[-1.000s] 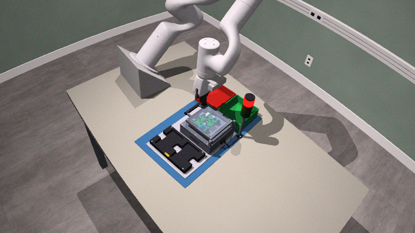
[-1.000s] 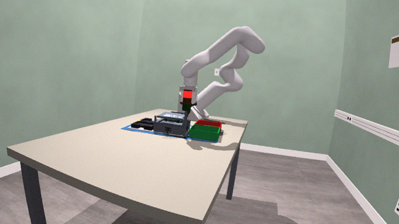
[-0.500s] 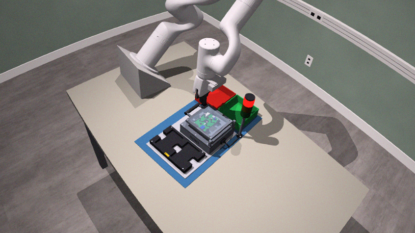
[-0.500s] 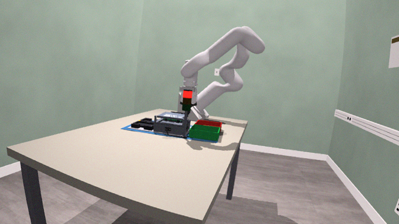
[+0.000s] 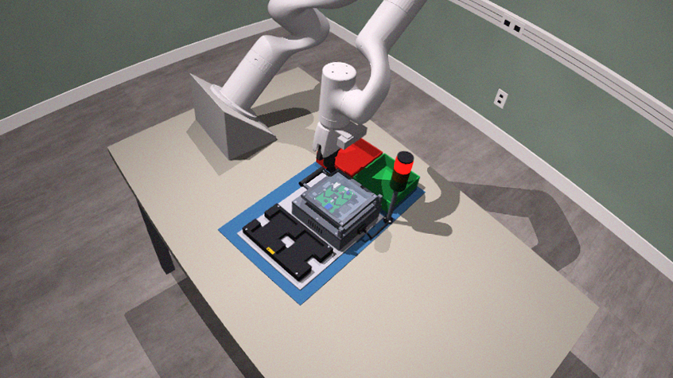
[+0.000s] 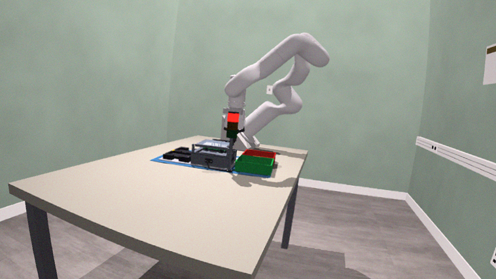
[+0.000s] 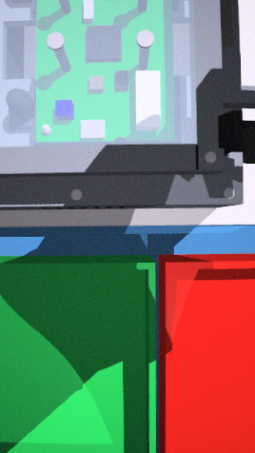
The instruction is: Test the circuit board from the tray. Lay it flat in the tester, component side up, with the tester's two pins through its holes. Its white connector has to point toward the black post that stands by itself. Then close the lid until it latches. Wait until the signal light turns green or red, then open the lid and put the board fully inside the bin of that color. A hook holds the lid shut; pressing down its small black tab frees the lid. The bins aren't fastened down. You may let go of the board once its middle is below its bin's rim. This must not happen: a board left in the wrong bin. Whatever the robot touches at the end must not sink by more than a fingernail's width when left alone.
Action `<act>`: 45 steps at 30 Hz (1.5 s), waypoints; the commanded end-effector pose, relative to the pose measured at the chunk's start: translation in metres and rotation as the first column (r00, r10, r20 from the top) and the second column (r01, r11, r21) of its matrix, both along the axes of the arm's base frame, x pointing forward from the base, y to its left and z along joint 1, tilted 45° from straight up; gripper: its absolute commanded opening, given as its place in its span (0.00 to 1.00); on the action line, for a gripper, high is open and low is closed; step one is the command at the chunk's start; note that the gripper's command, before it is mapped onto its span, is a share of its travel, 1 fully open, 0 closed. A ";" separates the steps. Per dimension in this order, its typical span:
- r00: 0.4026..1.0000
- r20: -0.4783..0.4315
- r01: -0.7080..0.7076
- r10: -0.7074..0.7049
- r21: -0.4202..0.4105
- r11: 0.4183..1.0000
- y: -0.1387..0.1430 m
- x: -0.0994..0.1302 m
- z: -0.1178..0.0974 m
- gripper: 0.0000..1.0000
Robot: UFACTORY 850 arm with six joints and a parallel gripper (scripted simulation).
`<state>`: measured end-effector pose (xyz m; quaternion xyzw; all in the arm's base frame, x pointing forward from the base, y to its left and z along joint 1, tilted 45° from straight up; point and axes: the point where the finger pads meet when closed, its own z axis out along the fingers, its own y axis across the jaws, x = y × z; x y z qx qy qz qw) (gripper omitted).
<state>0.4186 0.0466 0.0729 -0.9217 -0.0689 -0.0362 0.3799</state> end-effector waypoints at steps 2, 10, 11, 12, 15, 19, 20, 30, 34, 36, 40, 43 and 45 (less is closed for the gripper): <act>1.000 0.001 0.000 0.000 0.000 1.000 0.000 0.000 0.000 0.00; 1.000 0.001 0.000 0.000 0.000 1.000 0.000 0.000 -0.001 0.00; 1.000 0.001 0.000 0.000 0.000 1.000 0.001 0.000 -0.001 0.00; 1.000 0.001 0.000 0.000 0.000 1.000 0.001 0.000 -0.001 0.00; 1.000 0.001 0.000 0.000 0.000 1.000 0.001 0.001 -0.001 0.00; 1.000 0.001 0.000 0.000 0.000 1.000 0.001 0.001 -0.001 0.00; 1.000 0.001 0.000 0.000 0.000 1.000 0.001 0.001 -0.001 0.00; 1.000 0.001 0.000 0.000 0.000 1.000 -0.015 0.000 0.015 0.00; 1.000 0.001 0.000 0.000 0.000 1.000 -0.032 0.000 0.032 0.00; 1.000 0.001 0.000 0.000 0.000 1.000 -0.038 0.000 0.038 0.00; 1.000 0.001 0.000 0.000 0.000 1.000 -0.041 0.000 0.042 0.00; 1.000 0.001 0.000 0.000 0.000 1.000 -0.041 0.000 0.042 0.00; 1.000 0.001 0.000 0.000 0.000 1.000 -0.041 0.000 0.042 0.00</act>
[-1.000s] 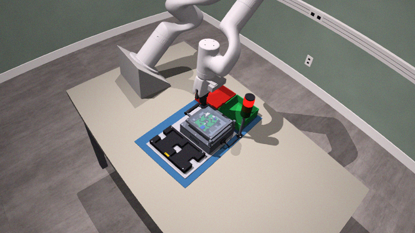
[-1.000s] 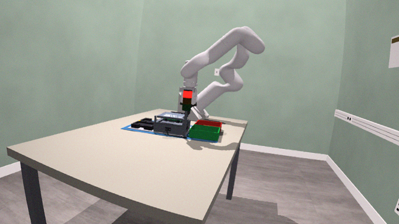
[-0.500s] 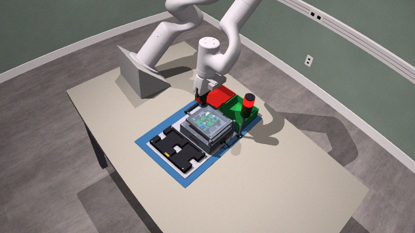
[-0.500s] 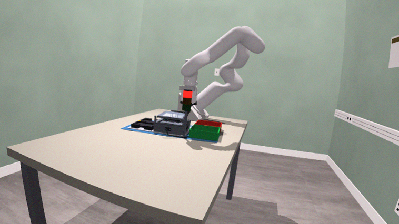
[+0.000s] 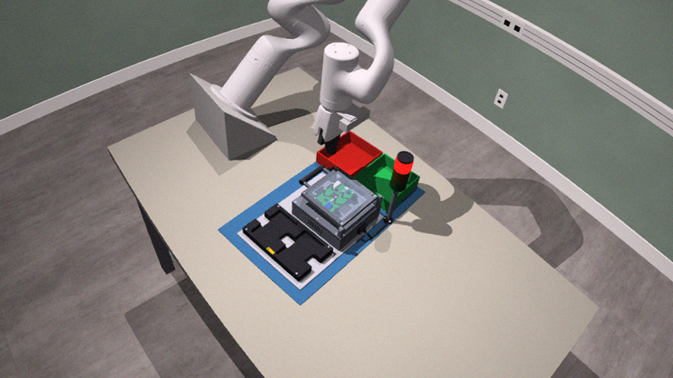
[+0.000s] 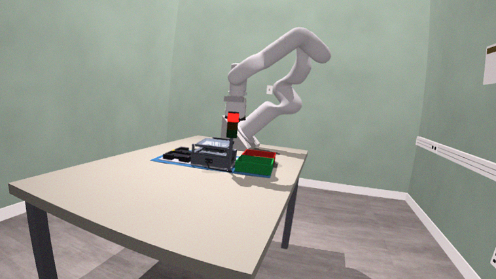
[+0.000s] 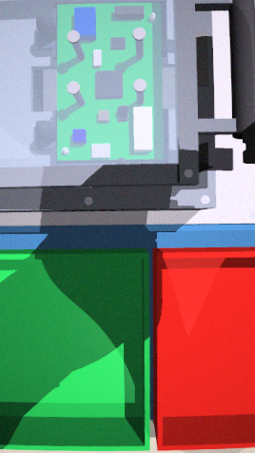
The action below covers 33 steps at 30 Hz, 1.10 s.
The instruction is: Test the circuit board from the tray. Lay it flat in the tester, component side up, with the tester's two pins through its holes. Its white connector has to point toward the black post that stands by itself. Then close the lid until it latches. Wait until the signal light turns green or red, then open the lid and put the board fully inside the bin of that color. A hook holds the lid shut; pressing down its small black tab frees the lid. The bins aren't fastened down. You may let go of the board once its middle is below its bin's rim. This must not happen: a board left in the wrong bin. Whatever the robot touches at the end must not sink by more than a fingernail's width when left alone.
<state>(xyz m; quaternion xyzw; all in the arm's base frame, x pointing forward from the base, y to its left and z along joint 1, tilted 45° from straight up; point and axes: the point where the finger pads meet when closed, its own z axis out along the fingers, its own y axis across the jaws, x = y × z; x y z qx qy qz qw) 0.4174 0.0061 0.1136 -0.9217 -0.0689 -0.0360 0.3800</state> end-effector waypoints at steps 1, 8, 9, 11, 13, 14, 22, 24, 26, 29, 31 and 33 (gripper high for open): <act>1.000 0.001 0.001 -0.001 -0.001 1.000 -0.001 0.001 0.001 0.00; 1.000 0.008 -0.006 0.006 -0.001 1.000 -0.001 0.001 0.001 0.00; 1.000 0.012 -0.010 0.010 -0.001 1.000 -0.001 0.001 0.001 0.00; 1.000 0.023 -0.021 0.021 -0.001 1.000 -0.001 0.001 0.001 0.00; 1.000 0.023 -0.021 0.021 -0.001 1.000 -0.001 0.001 0.001 0.00; 0.999 0.031 -0.029 0.029 -0.002 1.000 -0.001 0.001 0.001 0.00; 0.981 0.138 -0.137 0.137 -0.013 0.991 -0.001 0.001 0.001 0.00; 0.968 0.178 -0.176 0.177 -0.020 0.984 -0.001 0.001 0.001 0.00; 0.950 0.222 -0.221 0.222 -0.030 0.975 -0.001 0.001 0.001 0.00; 0.925 0.268 -0.268 0.270 -0.044 0.962 -0.001 0.001 0.001 0.00; 0.910 0.293 -0.292 0.294 -0.052 0.955 -0.001 0.001 0.001 0.00; 0.874 0.342 -0.342 0.345 -0.071 0.937 -0.001 0.001 0.001 0.00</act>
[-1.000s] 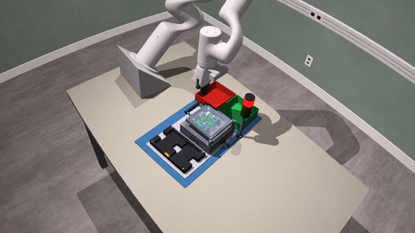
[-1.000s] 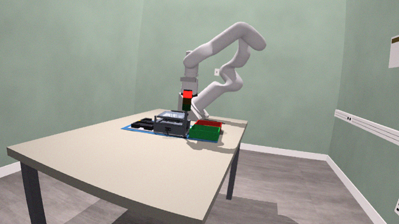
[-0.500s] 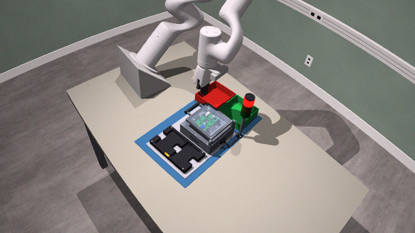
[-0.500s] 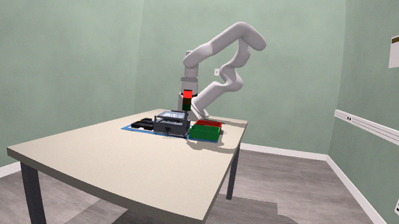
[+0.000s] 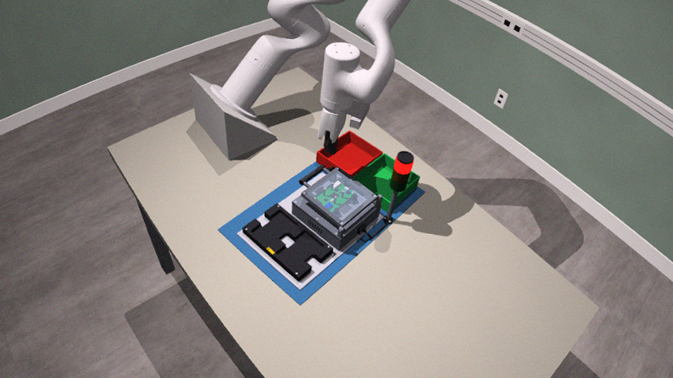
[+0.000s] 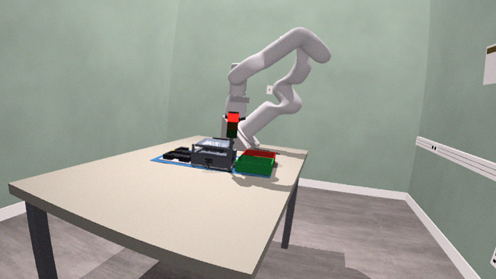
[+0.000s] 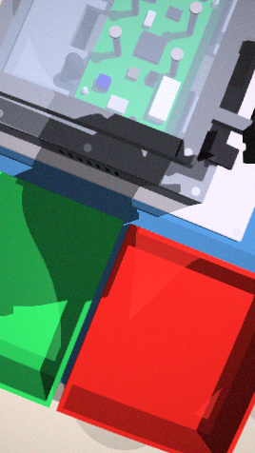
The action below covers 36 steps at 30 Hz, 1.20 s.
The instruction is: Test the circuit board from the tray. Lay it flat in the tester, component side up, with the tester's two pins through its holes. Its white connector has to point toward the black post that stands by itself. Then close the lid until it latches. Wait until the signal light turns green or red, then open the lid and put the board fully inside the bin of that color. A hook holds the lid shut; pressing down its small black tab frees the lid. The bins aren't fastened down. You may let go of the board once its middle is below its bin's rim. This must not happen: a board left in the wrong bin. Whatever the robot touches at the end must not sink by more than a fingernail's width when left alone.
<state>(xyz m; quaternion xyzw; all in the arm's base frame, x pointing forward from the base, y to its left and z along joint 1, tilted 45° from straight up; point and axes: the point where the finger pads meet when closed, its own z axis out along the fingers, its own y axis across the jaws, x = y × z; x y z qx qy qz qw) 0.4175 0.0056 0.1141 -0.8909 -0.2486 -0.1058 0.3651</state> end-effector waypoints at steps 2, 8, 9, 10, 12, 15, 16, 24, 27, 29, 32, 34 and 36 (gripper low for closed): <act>0.981 0.142 -0.132 0.131 -0.009 0.991 -0.001 0.001 0.000 0.00; 0.923 0.277 -0.268 0.268 -0.040 0.963 -0.001 0.001 0.000 0.00; 0.909 0.299 -0.290 0.291 -0.048 0.956 -0.001 0.001 0.000 0.00; 0.894 0.321 -0.312 0.313 -0.055 0.949 -0.001 0.001 0.000 0.00; 0.862 0.362 -0.354 0.355 -0.072 0.932 -0.001 0.001 0.000 0.00; 0.839 0.388 -0.380 0.381 -0.084 0.921 -0.001 0.001 0.000 0.00; 0.815 0.412 -0.405 0.407 -0.096 0.909 -0.001 0.001 0.000 0.00; 0.623 0.554 -0.548 0.553 -0.195 0.813 -0.001 0.001 0.000 0.00; 0.551 0.590 -0.585 0.591 -0.232 0.777 -0.001 0.001 0.000 0.00; 0.509 0.608 -0.604 0.610 -0.253 0.756 -0.001 0.001 0.000 0.00; 0.489 0.615 -0.612 0.618 -0.263 0.746 -0.001 0.001 0.000 0.00; 0.456 0.628 -0.624 0.631 -0.280 0.730 -0.001 0.001 0.000 0.00; 0.429 0.637 -0.633 0.641 -0.293 0.716 -0.001 0.001 0.000 0.00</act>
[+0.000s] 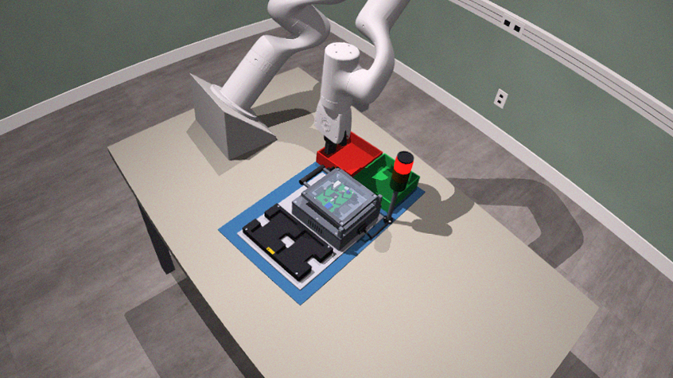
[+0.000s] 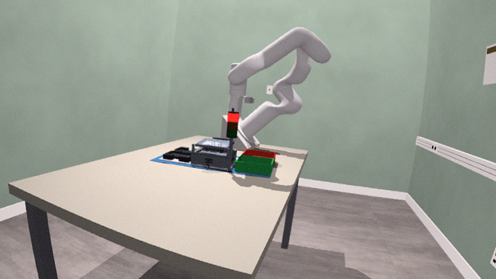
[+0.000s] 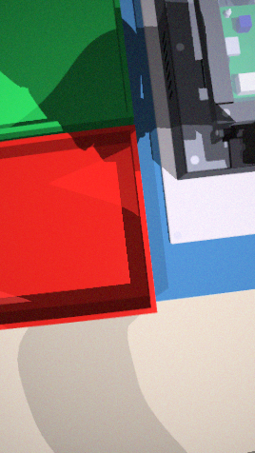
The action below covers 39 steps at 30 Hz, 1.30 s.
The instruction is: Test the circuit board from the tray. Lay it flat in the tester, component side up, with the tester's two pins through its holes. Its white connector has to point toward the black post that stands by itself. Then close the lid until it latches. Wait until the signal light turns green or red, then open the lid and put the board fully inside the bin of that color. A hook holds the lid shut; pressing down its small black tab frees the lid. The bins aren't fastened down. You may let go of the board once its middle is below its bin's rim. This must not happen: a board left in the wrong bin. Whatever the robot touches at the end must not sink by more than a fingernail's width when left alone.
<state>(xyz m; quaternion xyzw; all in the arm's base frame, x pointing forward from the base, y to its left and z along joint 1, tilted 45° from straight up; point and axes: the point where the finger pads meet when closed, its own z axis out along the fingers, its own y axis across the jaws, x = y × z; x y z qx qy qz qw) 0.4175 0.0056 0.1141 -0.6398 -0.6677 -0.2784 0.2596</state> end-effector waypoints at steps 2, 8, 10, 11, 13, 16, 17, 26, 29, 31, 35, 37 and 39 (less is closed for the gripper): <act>0.997 0.060 -0.052 0.052 -0.001 0.999 0.000 0.001 0.000 0.00; 0.994 0.080 -0.072 0.072 -0.003 0.997 0.000 0.001 0.000 0.00; 0.994 0.081 -0.073 0.073 -0.003 0.997 0.000 0.001 0.000 0.00; 0.994 0.081 -0.073 0.073 -0.003 0.997 0.000 0.001 0.000 0.00; 0.994 0.081 -0.073 0.073 -0.003 0.997 0.000 0.001 0.000 0.00; 0.994 0.081 -0.073 0.073 -0.003 0.997 0.000 0.001 0.000 0.00; 0.994 0.081 -0.073 0.073 -0.003 0.997 0.000 0.001 0.000 0.00; 0.994 0.081 -0.073 0.073 -0.003 0.997 0.000 0.001 0.000 0.28; 0.994 0.081 -0.073 0.073 -0.003 0.997 0.000 0.001 0.000 0.28; 0.994 0.081 -0.073 0.073 -0.003 0.997 0.000 0.001 0.000 0.28; 0.994 0.081 -0.073 0.073 -0.003 0.997 0.000 0.001 0.000 0.28; 0.994 0.081 -0.073 0.073 -0.003 0.997 0.000 0.001 0.000 0.28; 0.994 0.081 -0.073 0.073 -0.003 0.997 0.000 0.001 0.000 0.28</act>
